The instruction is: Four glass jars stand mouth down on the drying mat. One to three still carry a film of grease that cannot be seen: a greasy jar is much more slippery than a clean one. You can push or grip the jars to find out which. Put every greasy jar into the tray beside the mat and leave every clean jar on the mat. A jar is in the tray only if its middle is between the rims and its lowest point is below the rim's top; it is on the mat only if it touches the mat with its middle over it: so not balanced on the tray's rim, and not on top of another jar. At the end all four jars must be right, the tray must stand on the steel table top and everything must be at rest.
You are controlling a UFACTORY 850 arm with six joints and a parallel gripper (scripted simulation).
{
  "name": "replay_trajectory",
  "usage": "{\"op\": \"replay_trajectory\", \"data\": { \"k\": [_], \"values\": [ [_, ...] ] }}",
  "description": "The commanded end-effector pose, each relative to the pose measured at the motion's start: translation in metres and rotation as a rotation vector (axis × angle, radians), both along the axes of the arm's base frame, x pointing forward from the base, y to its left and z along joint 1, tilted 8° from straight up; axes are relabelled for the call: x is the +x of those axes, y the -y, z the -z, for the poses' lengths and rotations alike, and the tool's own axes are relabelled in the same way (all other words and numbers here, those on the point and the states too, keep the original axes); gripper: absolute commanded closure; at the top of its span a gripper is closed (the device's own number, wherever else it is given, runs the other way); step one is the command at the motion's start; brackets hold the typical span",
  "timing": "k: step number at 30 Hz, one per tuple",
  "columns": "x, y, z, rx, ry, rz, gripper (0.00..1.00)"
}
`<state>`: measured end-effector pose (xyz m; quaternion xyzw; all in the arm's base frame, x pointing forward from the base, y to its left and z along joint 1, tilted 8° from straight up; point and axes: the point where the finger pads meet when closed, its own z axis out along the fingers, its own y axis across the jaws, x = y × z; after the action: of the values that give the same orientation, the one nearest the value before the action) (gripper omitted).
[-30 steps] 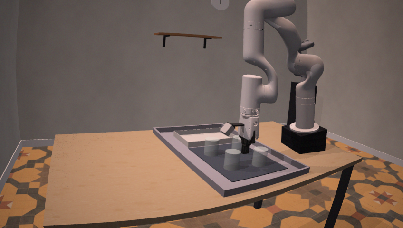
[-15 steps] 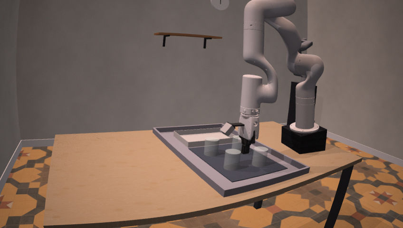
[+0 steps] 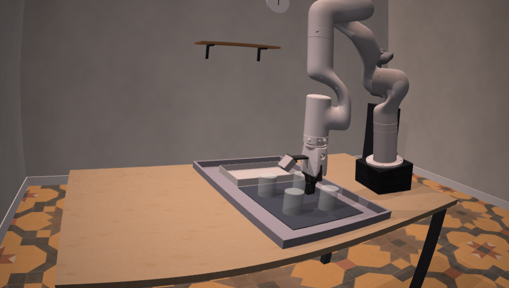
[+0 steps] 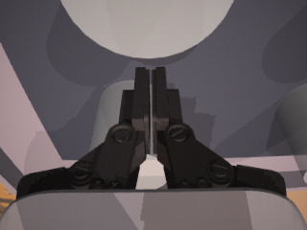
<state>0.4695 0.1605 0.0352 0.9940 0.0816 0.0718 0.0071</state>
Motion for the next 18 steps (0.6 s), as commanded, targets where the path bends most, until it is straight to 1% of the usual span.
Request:
{"op": "replay_trajectory", "data": {
  "k": [1, 14, 18],
  "values": [
    [0.001, 0.000, -0.001, 0.001, 0.001, 0.000, 1.00],
    [0.001, 0.000, -0.001, 0.001, 0.001, 0.000, 1.00],
    [-0.004, 0.000, -0.031, 0.001, 0.001, 0.000, 1.00]
  ]
}}
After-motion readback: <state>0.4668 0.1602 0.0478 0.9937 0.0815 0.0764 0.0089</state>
